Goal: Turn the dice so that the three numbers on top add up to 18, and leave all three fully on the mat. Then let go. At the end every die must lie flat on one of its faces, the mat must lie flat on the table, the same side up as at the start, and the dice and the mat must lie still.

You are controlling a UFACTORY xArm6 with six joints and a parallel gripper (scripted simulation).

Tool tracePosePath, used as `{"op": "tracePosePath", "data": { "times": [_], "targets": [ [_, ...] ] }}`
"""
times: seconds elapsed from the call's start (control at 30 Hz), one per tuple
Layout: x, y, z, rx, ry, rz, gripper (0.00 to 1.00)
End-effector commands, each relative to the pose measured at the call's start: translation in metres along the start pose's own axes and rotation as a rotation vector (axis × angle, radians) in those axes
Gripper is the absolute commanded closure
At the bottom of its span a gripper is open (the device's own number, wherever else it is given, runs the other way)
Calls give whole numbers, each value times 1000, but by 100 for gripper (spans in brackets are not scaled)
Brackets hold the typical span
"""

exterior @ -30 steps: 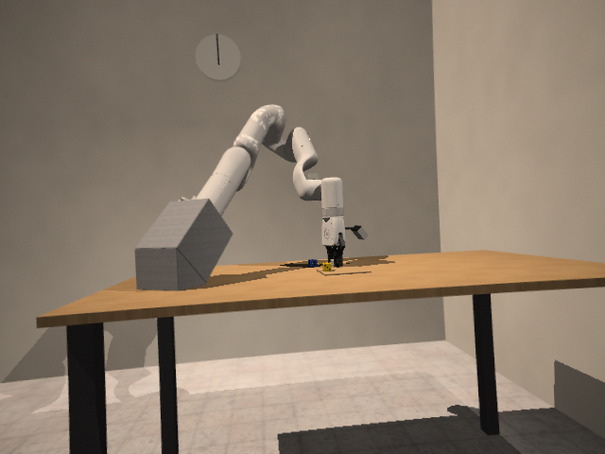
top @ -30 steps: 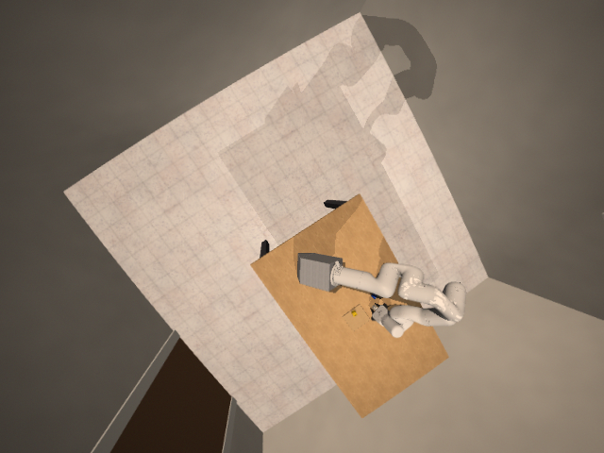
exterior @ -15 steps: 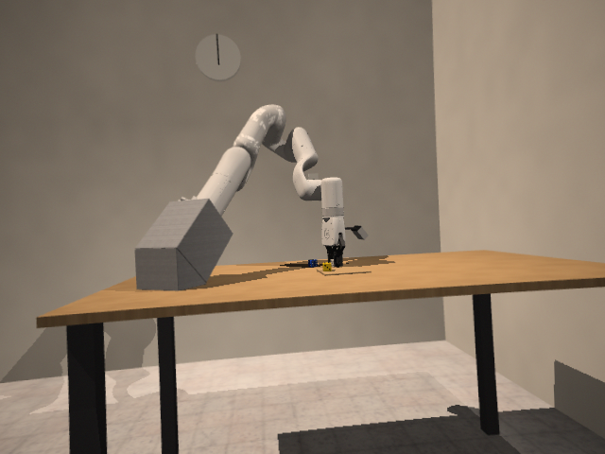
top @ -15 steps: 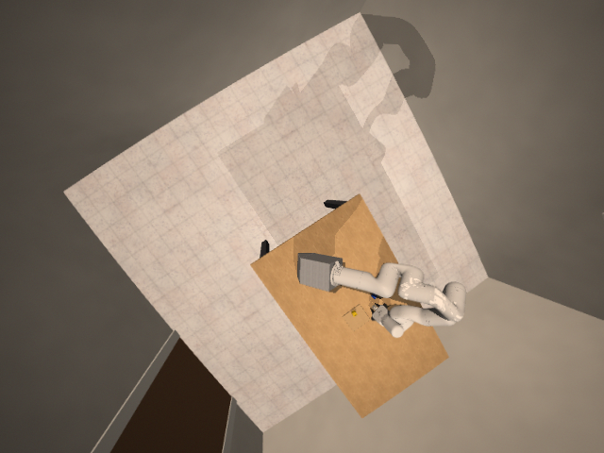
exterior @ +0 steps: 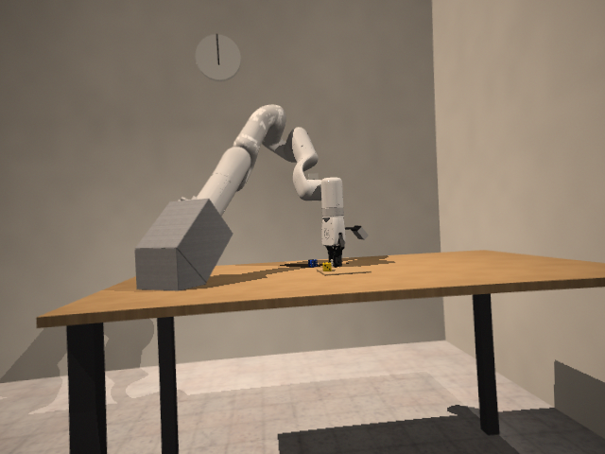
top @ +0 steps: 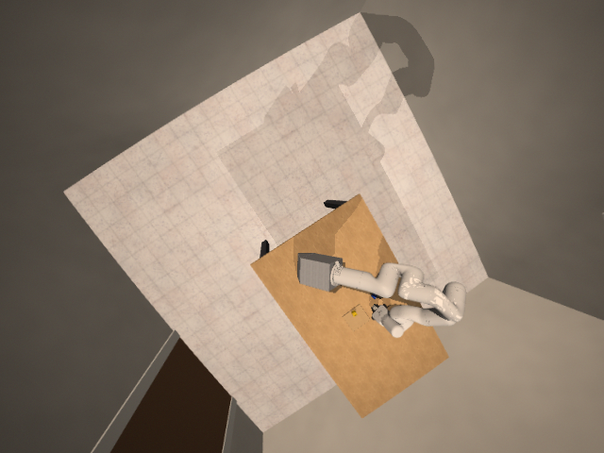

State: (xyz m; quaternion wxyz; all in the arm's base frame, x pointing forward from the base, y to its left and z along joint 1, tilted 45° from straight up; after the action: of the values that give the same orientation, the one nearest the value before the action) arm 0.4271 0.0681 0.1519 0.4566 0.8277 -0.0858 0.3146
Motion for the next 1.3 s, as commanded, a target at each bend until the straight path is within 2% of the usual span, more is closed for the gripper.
{"op": "tracePosePath", "data": {
  "times": [0.0,1.0,1.13,1.27],
  "targets": [
    [1,1,0,-1,1,2,79],
    [1,2,0,-1,1,2,79],
    [1,15,0,-1,1,2,79],
    [1,41,0,-1,1,2,79]
  ]
}}
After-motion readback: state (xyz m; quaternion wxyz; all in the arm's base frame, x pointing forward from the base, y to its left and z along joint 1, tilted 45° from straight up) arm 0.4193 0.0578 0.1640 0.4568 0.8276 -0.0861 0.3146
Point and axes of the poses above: the point where the finger pads meet when closed, its own y axis back along the fingers, its own z axis across the jaws, x = y × z, the point moved 5 cm from there along y, back along the fingers, and after that the axes turned 9 degrees about y, right-handed, at the moved point
